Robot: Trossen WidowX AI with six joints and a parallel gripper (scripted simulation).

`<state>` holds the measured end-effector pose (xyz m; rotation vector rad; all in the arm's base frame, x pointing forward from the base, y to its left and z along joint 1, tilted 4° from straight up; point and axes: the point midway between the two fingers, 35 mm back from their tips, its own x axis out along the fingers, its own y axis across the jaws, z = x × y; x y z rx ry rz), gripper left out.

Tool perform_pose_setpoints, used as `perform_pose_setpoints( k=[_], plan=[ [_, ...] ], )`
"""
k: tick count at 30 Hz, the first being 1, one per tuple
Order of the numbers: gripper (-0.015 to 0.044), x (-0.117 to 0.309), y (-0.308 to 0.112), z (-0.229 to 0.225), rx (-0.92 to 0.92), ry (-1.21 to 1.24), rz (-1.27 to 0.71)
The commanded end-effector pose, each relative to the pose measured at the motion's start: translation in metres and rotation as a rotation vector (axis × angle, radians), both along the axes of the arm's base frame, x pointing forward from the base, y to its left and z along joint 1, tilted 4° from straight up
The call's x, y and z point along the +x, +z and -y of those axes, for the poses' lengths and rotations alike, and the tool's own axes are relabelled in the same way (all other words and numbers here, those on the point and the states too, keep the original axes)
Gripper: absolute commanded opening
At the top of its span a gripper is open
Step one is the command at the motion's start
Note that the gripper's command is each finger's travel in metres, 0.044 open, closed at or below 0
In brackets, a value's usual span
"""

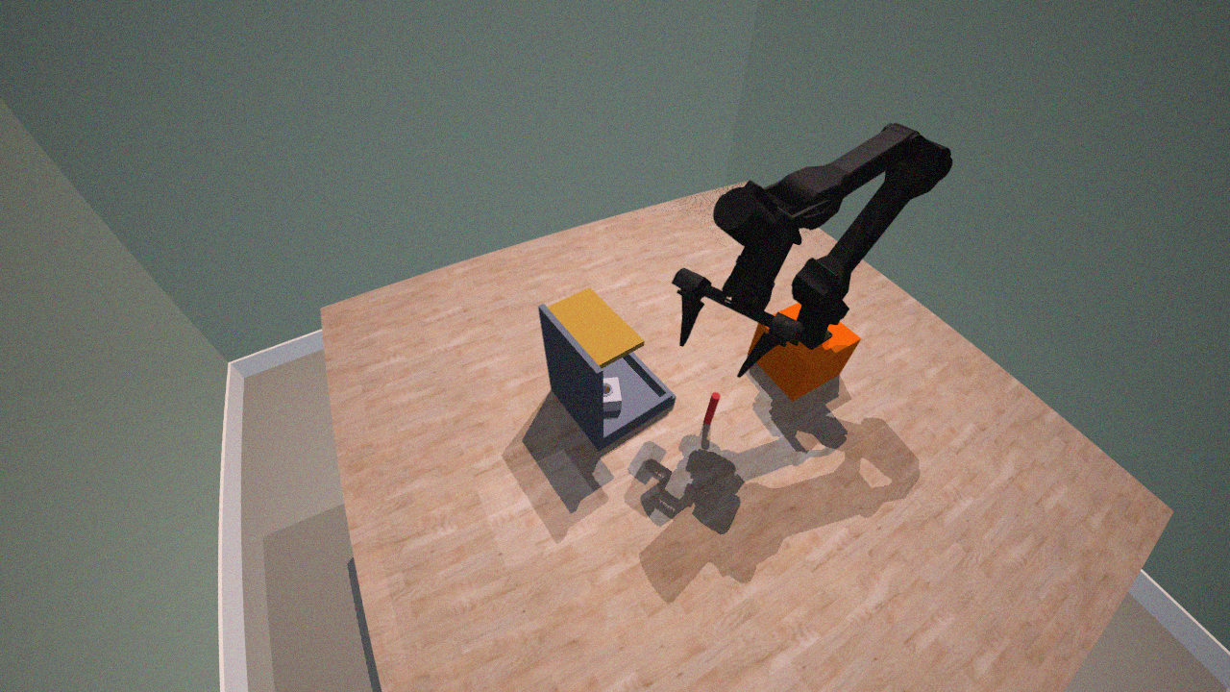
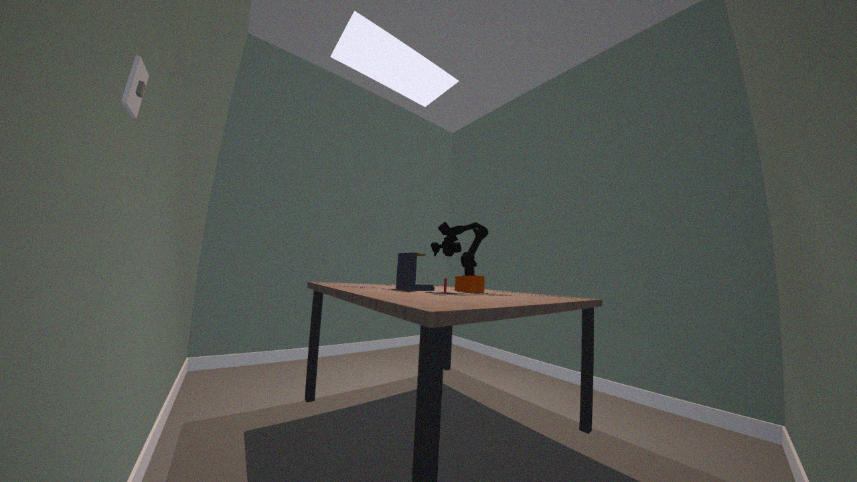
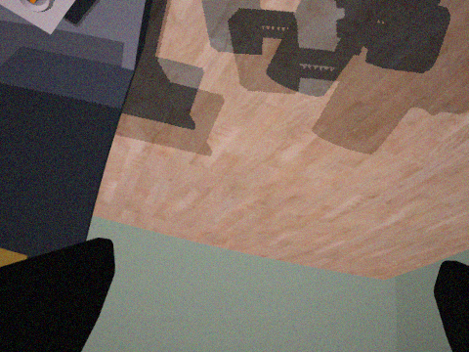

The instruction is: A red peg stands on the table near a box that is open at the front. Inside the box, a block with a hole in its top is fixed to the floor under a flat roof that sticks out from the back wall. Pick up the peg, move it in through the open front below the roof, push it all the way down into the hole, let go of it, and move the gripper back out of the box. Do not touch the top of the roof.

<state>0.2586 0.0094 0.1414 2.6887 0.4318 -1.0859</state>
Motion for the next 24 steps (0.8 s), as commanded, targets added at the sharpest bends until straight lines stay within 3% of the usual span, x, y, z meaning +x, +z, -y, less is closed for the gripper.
perform_pose_setpoints(
  k=[1,23,24],
  plan=[
    [0.0440,0.000,-0.017,0.001,-0.001,0.008,0.001],
    [0.0440,-0.019,-0.095,0.004,-0.001,0.006,-0.001],
    [0.0414,-0.020,-0.095,0.005,-0.001,0.006,-0.001]
  ],
)
